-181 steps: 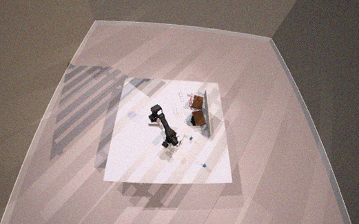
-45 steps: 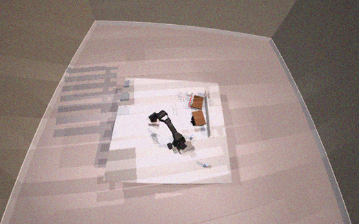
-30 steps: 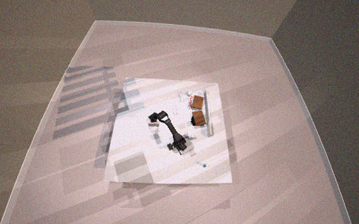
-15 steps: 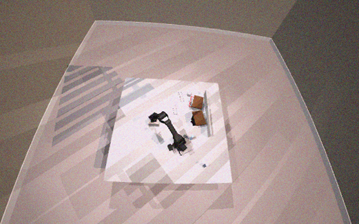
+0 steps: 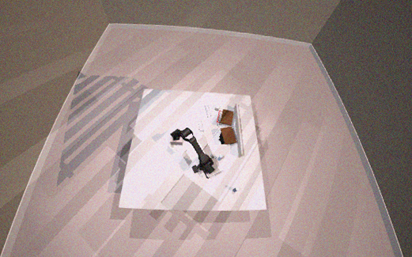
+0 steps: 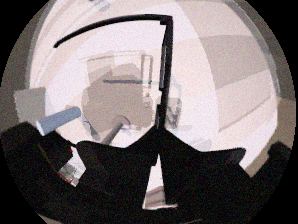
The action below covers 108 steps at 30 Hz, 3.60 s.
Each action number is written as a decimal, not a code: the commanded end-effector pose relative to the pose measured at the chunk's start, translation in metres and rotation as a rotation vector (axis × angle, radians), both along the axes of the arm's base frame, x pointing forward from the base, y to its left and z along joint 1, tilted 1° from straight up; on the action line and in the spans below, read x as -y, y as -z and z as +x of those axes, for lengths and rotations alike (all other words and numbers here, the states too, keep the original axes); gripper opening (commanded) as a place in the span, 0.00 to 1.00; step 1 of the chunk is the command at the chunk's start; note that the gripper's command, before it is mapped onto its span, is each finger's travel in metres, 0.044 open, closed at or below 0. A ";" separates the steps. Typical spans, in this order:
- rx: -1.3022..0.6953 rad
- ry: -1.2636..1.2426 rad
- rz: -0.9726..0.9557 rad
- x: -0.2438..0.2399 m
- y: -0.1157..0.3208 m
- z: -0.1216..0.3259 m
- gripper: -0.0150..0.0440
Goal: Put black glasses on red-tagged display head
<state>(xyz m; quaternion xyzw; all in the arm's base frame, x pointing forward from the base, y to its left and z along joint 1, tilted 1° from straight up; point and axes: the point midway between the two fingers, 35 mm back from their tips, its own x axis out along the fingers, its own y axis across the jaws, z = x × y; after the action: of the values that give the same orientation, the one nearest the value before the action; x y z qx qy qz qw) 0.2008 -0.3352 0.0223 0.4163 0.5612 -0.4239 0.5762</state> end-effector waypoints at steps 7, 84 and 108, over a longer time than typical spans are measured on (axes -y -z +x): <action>-0.002 -0.004 0.000 -0.004 0.001 -0.002 0.25; -0.009 -1.051 0.007 -0.231 -0.035 0.033 0.25; -0.009 -1.051 0.007 -0.230 -0.009 0.035 0.25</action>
<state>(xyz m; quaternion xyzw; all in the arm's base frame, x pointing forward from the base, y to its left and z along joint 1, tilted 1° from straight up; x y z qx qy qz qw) 0.2367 -0.1062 0.0352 0.0793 0.6965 -0.0808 0.7086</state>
